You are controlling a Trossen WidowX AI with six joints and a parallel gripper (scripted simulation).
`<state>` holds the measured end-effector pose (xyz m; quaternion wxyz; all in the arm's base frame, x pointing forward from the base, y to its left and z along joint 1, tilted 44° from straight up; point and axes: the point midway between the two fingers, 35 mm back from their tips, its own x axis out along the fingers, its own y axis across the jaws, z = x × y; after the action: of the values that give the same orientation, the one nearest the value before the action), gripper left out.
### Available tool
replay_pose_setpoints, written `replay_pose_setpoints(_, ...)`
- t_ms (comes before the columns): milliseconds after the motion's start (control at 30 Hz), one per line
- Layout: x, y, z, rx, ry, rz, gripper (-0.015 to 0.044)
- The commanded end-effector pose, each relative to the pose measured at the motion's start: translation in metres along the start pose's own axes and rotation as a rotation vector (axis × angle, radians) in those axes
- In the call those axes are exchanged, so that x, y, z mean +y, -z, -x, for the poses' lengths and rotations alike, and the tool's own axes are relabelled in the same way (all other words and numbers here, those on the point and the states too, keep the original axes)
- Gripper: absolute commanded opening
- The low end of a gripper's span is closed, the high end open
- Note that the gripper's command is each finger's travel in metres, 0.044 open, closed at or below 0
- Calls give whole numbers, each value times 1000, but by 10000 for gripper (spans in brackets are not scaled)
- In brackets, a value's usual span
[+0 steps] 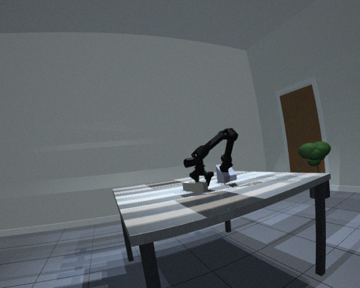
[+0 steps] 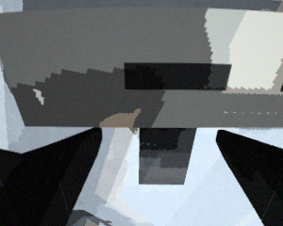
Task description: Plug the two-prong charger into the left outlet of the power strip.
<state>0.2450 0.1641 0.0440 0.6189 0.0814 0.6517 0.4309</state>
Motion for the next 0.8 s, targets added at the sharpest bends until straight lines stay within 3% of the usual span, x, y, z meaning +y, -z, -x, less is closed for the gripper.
replay_pose_setpoints(0,0,2,-1,-3,-5,4,440)
replay_pose_setpoints(767,0,9,-2,-17,-7,13,440)
